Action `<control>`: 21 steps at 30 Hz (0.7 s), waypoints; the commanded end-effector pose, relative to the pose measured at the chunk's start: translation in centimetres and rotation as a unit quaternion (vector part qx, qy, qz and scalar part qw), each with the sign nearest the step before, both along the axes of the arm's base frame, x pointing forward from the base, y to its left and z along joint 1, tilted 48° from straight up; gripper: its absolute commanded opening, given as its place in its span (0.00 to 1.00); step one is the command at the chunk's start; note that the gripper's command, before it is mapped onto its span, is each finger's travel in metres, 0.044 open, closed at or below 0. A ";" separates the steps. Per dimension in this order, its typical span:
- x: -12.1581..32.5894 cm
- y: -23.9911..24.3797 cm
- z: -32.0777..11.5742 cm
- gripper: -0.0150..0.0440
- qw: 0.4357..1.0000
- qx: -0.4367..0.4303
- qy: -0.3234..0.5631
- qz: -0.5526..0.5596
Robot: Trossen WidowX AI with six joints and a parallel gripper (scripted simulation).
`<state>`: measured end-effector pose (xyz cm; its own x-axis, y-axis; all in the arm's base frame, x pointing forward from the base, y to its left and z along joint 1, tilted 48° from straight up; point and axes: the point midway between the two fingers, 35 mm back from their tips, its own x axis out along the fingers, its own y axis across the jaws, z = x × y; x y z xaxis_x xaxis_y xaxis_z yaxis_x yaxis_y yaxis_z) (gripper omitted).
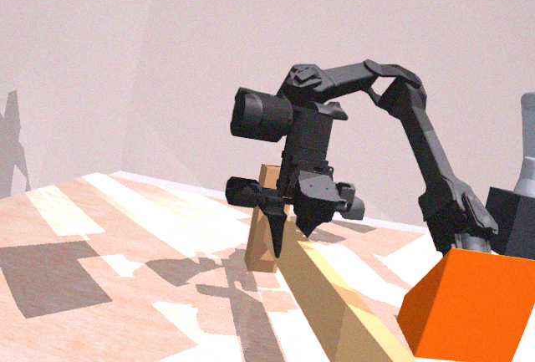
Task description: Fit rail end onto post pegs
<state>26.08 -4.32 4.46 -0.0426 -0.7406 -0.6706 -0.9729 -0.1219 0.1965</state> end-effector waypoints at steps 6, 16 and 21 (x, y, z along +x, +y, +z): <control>0.0 0.0 0.0 0.70 1.000 0.000 0.000 0.000; 0.0 0.0 0.0 1.00 1.000 0.000 0.000 0.000; -0.1 1.6 -0.1 1.00 1.000 0.002 0.000 0.001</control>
